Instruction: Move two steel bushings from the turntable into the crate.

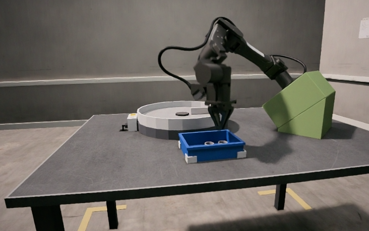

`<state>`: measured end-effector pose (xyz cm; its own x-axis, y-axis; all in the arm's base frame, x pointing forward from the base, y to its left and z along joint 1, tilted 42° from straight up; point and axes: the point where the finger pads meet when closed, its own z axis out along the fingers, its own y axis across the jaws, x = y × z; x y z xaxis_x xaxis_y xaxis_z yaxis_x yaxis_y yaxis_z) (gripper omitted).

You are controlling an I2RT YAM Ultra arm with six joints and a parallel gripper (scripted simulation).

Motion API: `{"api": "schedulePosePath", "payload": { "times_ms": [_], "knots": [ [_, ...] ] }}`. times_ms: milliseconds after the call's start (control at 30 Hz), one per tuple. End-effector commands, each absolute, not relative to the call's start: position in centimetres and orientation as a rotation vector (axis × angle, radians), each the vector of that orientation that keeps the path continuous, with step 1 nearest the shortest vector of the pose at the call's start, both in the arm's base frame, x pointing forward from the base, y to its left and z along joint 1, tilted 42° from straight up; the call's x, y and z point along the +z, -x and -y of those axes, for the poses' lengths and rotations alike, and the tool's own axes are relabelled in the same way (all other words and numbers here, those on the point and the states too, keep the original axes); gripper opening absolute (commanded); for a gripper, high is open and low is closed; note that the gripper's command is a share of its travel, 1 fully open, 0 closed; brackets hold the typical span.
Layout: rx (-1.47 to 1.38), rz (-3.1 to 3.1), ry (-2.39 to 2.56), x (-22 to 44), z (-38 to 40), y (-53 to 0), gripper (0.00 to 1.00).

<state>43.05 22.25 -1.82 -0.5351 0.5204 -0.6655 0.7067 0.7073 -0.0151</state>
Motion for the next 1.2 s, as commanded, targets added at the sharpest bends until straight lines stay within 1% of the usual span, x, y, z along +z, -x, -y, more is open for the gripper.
{"api": "schedulePosePath", "payload": {
  "times_ms": [0, 100, 267, 1167],
  "knots": [
    [-0.397, -2.270, -0.914, -0.2, -23.8, -41.4, 0.14],
    [-0.415, -2.276, -0.909, -0.6, -23.9, -41.1, 0.14],
    [-0.372, -2.266, -0.922, 1.9, -24.8, -40.7, 0.14],
    [-0.393, -2.274, -0.915, 1.5, -24.9, -40.4, 0.14]
  ]
}}
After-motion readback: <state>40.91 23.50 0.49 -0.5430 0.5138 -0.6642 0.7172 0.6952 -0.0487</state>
